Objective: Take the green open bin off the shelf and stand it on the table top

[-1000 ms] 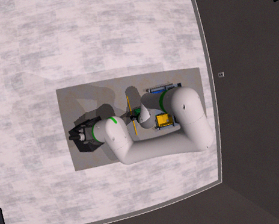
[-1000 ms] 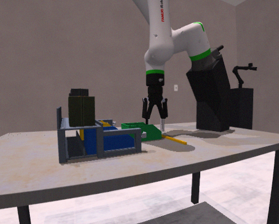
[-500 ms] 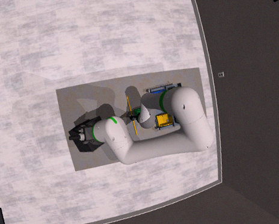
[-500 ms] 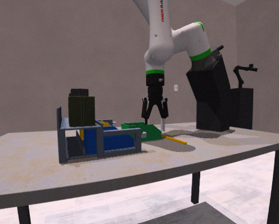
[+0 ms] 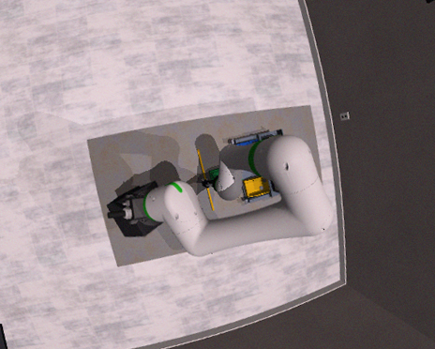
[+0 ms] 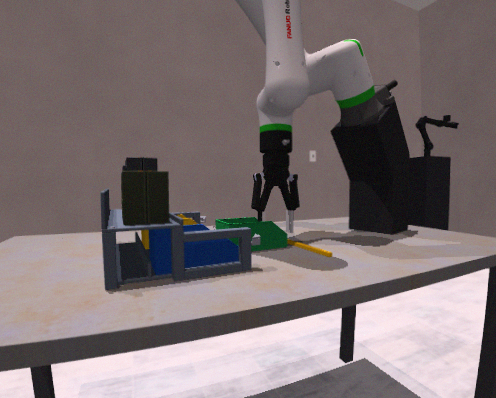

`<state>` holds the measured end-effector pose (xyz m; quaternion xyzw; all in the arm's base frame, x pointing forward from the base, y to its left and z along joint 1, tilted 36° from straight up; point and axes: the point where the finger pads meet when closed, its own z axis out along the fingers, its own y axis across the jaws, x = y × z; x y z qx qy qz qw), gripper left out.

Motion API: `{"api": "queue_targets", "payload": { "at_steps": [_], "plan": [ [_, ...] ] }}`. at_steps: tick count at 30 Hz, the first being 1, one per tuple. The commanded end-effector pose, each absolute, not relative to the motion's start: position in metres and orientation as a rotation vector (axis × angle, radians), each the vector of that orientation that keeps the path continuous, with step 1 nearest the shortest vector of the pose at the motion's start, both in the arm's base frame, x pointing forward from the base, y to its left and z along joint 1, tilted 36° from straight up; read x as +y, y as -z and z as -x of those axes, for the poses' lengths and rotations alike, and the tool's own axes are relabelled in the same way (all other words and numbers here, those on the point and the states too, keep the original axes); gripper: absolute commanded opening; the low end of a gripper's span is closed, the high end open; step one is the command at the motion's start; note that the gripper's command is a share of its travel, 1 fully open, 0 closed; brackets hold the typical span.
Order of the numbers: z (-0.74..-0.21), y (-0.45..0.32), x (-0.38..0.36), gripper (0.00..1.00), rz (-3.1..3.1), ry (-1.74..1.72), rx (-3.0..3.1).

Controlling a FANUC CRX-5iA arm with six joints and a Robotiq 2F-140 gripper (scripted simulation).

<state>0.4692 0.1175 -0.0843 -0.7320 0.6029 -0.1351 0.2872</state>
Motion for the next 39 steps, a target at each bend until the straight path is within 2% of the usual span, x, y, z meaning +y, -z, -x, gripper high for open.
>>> {"api": "queue_targets", "payload": {
  "at_steps": [1, 29, 34, 39],
  "plan": [
    [-0.469, 0.084, 0.117, 0.57, 1.956, 0.361, 1.611],
    [-0.469, 0.084, 0.117, 0.57, 1.956, 0.361, 1.611],
    [-0.448, 0.052, 0.108, 0.57, 1.966, 0.379, 1.631],
    [-0.448, 0.052, 0.108, 0.57, 1.966, 0.379, 1.631]
  ]
}}
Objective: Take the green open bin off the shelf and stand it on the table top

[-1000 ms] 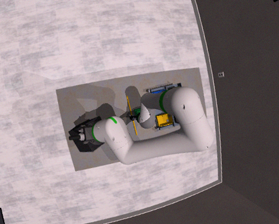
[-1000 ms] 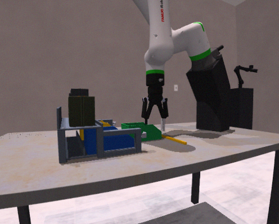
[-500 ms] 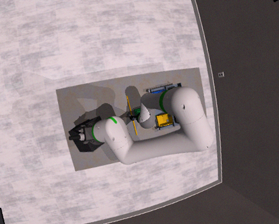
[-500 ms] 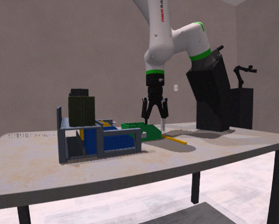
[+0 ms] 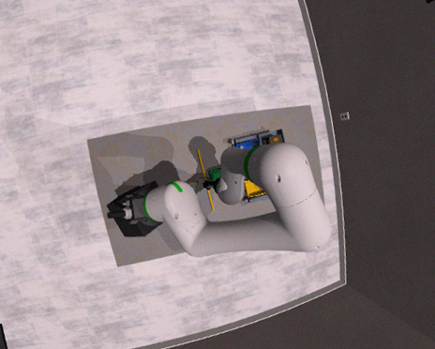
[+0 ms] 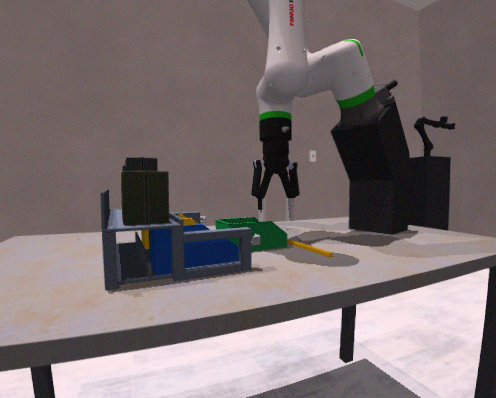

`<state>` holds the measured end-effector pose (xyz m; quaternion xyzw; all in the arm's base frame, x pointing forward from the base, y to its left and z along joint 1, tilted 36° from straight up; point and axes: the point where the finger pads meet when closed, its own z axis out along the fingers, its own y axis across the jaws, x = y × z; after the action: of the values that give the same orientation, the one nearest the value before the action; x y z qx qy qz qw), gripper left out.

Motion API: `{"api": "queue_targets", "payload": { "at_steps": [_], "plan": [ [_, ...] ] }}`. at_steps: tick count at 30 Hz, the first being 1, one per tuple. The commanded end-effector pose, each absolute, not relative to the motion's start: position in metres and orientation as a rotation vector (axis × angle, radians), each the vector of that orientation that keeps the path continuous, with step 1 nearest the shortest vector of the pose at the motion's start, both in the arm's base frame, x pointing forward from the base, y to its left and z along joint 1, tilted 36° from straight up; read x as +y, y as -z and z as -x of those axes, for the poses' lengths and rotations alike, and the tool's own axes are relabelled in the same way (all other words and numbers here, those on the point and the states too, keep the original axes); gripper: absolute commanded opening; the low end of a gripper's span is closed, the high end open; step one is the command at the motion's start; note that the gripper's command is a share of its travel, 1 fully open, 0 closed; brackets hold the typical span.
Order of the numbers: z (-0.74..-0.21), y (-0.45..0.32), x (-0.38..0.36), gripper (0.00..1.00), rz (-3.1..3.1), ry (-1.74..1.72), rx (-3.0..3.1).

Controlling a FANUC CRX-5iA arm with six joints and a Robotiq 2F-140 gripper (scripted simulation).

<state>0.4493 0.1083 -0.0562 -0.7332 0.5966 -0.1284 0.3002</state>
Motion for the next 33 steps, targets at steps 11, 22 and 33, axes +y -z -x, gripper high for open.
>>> {"api": "queue_targets", "payload": {
  "at_steps": [11, 22, 33],
  "plan": [
    [-0.424, 0.017, 0.098, 0.57, 1.962, 0.369, 1.622],
    [-0.418, 0.008, 0.096, 0.57, 1.966, 0.379, 1.631],
    [-0.411, -0.003, 0.093, 0.57, 1.966, 0.379, 1.631]
  ]
}}
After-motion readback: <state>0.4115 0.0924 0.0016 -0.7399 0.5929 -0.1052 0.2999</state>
